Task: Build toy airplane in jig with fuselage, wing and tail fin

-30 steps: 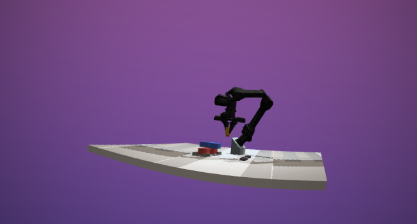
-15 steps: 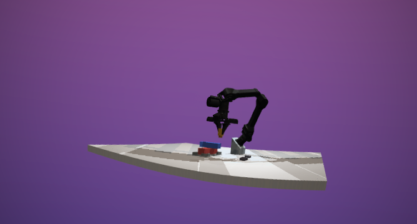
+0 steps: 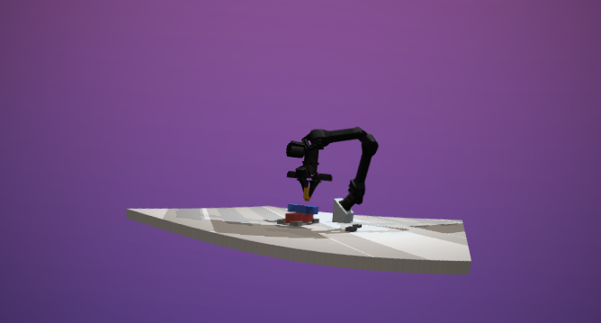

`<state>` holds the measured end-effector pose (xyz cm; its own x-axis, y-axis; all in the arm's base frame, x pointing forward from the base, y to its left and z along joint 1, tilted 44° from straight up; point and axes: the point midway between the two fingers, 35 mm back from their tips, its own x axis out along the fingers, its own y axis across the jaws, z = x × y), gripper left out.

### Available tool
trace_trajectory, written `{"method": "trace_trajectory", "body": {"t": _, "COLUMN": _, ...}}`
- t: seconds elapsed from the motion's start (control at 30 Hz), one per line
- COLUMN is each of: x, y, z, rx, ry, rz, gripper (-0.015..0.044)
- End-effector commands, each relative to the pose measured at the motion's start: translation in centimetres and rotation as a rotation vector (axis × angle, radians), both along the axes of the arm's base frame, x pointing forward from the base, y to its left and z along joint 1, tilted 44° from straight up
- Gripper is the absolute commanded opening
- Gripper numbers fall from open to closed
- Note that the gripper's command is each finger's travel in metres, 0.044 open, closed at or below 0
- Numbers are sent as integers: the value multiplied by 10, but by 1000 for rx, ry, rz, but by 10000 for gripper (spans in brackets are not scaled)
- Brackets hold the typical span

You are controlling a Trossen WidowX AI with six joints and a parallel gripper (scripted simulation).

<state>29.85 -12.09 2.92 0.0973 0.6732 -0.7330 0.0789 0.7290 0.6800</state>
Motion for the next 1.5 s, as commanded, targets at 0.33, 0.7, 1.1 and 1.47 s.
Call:
{"method": "trace_trajectory", "body": {"t": 0.33, "x": 6, "y": -19, "z": -41, "rx": 2, "ry": -6, "rz": 24, "gripper": 0}}
{"method": "trace_trajectory", "body": {"t": 0.7, "x": 7, "y": -25, "z": -56, "rx": 6, "ry": -9, "rz": 31, "gripper": 65}}
{"method": "trace_trajectory", "body": {"t": 1.1, "x": 7, "y": -25, "z": -57, "rx": 6, "ry": -9, "rz": 31, "gripper": 65}}
{"method": "trace_trajectory", "body": {"t": 1.47, "x": 6, "y": -25, "z": -58, "rx": 6, "ry": -9, "rz": 31, "gripper": 65}}
